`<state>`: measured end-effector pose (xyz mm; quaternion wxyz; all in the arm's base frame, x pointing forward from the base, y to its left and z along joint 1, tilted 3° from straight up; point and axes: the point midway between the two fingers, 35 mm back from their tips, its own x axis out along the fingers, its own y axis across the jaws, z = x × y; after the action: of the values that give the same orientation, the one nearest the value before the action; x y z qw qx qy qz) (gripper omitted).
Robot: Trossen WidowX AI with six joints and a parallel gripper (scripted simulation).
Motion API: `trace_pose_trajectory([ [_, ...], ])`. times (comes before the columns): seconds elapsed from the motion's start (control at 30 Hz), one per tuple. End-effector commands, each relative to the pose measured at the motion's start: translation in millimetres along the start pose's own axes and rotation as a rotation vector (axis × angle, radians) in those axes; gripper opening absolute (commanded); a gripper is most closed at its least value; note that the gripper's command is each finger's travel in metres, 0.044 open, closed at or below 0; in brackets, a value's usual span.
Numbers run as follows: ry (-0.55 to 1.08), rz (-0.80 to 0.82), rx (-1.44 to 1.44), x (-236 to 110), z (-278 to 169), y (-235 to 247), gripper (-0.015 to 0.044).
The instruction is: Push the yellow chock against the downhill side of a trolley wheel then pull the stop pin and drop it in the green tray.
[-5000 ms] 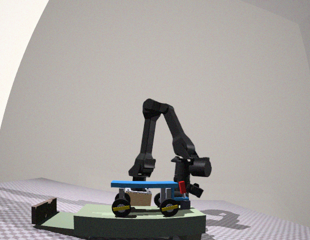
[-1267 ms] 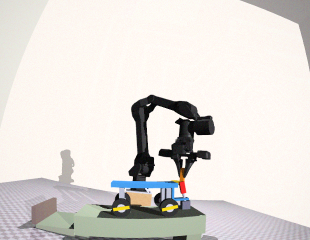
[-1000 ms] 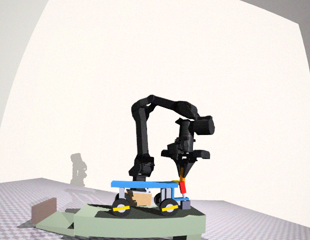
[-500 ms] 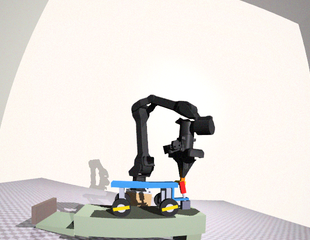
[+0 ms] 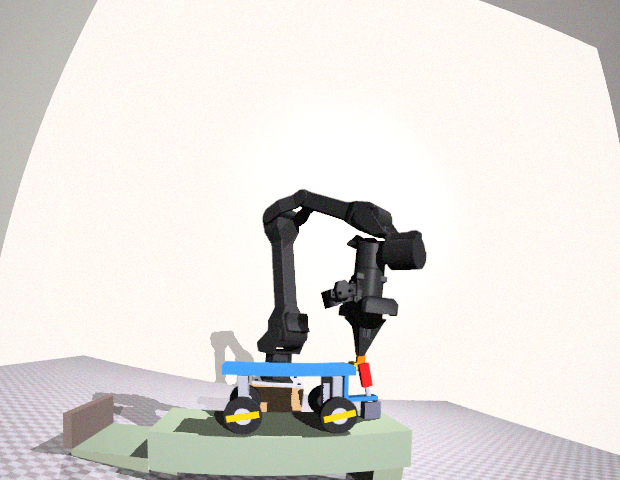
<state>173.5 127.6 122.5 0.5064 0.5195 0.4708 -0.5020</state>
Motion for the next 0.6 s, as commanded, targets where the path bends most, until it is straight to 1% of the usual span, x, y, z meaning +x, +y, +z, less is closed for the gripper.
trace_pose_trajectory([
  [0.0, -0.004, 0.003, 0.005, 1, 14, 3, 0.0],
  [0.57, -0.009, 0.005, 0.008, 5, 68, 18, 0.0],
])
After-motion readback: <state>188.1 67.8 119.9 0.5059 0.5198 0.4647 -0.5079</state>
